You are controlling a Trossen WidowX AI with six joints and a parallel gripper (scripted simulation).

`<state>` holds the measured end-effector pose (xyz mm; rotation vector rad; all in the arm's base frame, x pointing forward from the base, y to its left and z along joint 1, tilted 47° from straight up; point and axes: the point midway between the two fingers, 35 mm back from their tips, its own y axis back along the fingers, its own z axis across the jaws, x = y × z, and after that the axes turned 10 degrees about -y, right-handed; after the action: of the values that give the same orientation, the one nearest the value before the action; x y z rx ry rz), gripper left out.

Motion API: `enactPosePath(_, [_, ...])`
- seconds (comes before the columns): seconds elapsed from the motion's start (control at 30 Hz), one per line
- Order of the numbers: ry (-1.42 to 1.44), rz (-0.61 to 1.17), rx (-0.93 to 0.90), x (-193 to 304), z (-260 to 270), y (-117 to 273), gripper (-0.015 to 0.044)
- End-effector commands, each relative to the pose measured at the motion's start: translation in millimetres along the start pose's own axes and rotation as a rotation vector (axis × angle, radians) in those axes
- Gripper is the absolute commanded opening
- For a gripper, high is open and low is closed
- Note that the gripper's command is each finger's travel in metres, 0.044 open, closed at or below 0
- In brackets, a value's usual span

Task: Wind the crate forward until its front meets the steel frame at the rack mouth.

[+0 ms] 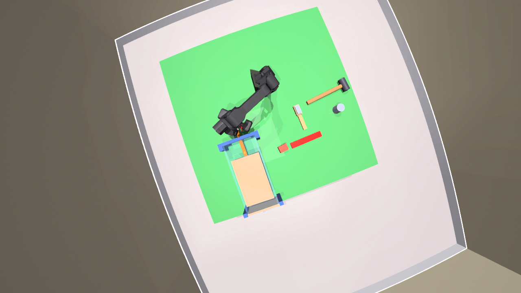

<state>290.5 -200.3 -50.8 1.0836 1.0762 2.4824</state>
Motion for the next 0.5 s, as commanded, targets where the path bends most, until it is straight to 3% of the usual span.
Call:
enactPosePath(0.0, [-0.004, 0.001, -0.004, 6.0, 2.0, -0.9, 0.0000])
enactPosePath(0.3, [-0.007, -0.003, -0.004, 15.9, 4.8, 1.3, 0.0000])
enactPosePath(0.47, [-0.044, -0.061, -0.009, 15.7, 3.3, 39.5, 0.0000])
